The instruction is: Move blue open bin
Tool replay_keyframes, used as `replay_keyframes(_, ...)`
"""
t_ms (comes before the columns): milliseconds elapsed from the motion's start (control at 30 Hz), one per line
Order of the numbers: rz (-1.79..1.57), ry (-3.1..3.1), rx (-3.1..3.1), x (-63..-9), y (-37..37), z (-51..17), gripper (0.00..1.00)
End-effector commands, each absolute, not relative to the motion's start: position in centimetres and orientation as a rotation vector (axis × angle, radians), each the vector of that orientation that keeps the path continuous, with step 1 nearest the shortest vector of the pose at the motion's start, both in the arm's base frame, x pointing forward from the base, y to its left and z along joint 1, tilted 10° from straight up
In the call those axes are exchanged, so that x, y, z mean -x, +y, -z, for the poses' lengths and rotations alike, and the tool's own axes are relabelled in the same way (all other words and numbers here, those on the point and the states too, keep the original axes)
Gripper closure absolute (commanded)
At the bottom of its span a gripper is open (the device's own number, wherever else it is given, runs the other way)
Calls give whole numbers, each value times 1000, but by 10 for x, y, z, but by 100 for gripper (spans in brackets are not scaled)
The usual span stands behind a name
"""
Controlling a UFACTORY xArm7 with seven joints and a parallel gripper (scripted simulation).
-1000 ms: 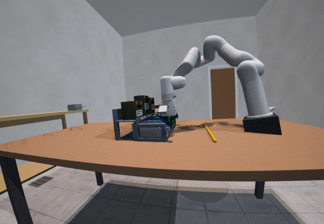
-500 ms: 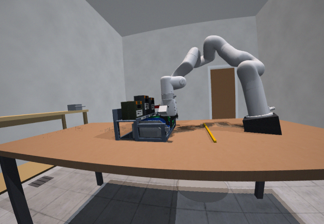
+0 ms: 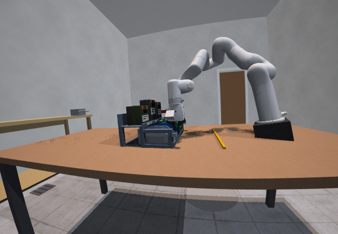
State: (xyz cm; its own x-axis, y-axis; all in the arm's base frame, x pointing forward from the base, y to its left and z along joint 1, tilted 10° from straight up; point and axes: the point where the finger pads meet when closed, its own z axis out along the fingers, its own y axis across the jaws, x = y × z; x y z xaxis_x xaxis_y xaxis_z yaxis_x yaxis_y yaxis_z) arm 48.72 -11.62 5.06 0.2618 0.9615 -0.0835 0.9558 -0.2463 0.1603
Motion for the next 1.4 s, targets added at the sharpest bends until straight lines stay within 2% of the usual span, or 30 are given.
replay_keyframes(0,-50,1806,-2345,-489,-116,-52,100)
replay_keyframes(1367,-50,1806,-2345,-486,-114,-71,100)
